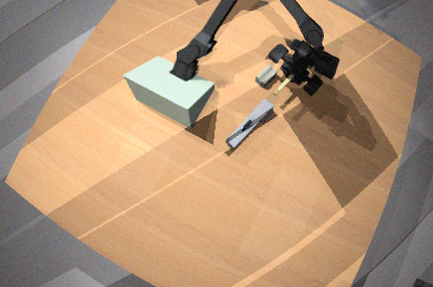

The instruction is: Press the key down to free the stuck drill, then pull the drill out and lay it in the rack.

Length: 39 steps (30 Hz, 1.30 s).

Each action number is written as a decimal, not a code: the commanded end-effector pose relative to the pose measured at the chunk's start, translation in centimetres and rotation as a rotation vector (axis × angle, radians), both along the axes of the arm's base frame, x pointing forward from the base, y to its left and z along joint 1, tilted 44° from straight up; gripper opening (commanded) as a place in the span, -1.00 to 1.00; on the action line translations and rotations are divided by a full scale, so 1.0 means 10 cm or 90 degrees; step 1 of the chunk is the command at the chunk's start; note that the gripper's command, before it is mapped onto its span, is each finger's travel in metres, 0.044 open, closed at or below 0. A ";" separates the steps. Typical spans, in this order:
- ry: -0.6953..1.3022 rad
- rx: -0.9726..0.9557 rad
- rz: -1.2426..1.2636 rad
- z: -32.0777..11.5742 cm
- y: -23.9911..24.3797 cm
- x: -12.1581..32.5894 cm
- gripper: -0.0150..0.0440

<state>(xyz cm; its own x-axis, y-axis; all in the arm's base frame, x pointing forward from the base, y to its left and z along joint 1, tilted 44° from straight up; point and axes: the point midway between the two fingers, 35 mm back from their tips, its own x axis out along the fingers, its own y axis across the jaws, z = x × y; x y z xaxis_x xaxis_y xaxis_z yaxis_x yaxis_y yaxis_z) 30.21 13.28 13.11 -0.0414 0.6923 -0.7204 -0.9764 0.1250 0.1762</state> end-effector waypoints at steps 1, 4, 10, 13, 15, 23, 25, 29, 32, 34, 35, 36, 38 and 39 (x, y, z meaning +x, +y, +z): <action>-0.004 0.002 0.000 0.03 -0.01 0.01 -0.49; -0.004 0.002 0.000 0.03 -0.02 0.02 -0.49; -0.004 0.002 0.000 0.05 -0.02 0.02 -0.49; -0.004 0.002 0.000 0.06 -0.03 0.02 -0.49; -0.004 0.002 0.000 0.06 -0.03 0.02 -0.49; -0.004 0.002 0.000 0.06 0.02 -0.09 -0.49; -0.004 0.002 0.000 0.06 0.04 -0.13 -0.49; -0.003 0.002 0.000 0.06 0.07 -0.19 -0.49; -0.003 0.002 0.000 0.06 0.09 -0.23 -0.49; -0.003 0.002 0.000 0.06 0.10 -0.26 -0.49; -0.003 0.002 0.000 0.06 0.11 -0.27 -0.49; -0.003 0.003 0.000 0.07 0.11 -0.29 -0.49; -0.003 0.003 0.000 0.07 0.12 -0.32 -0.49; -0.003 0.003 0.000 0.07 0.13 -0.33 -0.49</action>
